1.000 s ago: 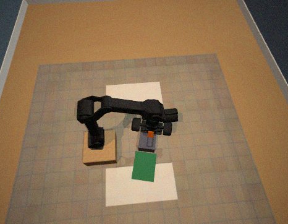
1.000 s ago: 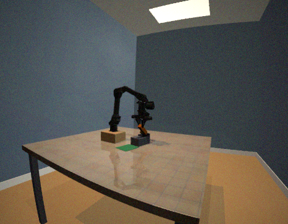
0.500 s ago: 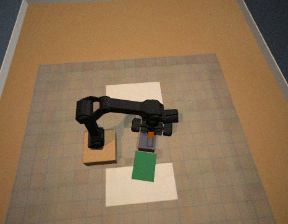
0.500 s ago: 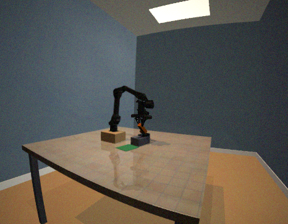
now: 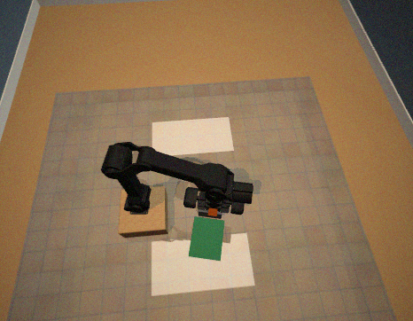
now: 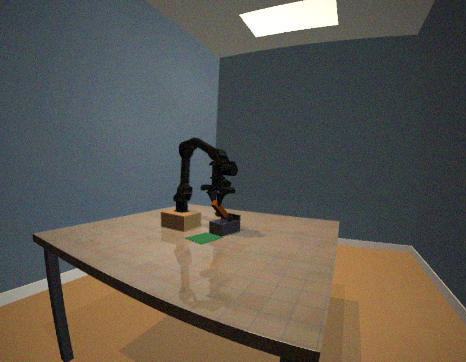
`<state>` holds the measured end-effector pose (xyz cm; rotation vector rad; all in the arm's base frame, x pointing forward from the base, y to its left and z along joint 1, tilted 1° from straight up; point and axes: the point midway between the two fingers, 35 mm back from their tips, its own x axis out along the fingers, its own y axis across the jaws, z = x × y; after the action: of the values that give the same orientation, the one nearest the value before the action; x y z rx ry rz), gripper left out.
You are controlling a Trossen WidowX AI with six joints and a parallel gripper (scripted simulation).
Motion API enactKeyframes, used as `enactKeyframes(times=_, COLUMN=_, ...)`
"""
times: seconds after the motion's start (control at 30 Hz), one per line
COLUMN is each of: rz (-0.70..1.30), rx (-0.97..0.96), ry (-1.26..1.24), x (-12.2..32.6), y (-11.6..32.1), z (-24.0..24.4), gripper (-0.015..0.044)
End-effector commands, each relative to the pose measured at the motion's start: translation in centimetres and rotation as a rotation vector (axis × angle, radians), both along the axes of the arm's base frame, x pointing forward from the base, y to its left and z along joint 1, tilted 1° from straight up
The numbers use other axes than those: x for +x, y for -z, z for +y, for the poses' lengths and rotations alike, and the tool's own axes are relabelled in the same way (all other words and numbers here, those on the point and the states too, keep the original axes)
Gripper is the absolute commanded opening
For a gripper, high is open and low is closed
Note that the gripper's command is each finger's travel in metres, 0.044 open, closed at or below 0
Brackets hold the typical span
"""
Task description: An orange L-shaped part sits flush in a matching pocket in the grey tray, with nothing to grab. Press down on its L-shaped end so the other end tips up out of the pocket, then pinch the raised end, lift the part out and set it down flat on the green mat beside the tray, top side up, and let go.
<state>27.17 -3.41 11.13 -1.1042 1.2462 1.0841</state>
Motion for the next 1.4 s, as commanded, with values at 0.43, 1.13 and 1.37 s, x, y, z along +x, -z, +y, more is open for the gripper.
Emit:
enactKeyframes(times=0.43, rz=-0.002, rx=-0.002, ry=-0.005, x=-1.8, y=0.1, z=-7.0, gripper=0.0)
enactKeyframes(times=1.13, rz=-0.001, rx=-0.004, ry=-0.005, x=-2.4, y=1.8, z=-9.4, gripper=0.0)
enactKeyframes(times=1.37, rz=-0.001, rx=-0.004, ry=-0.005, x=-2.4, y=3.0, z=-9.4, gripper=0.0)
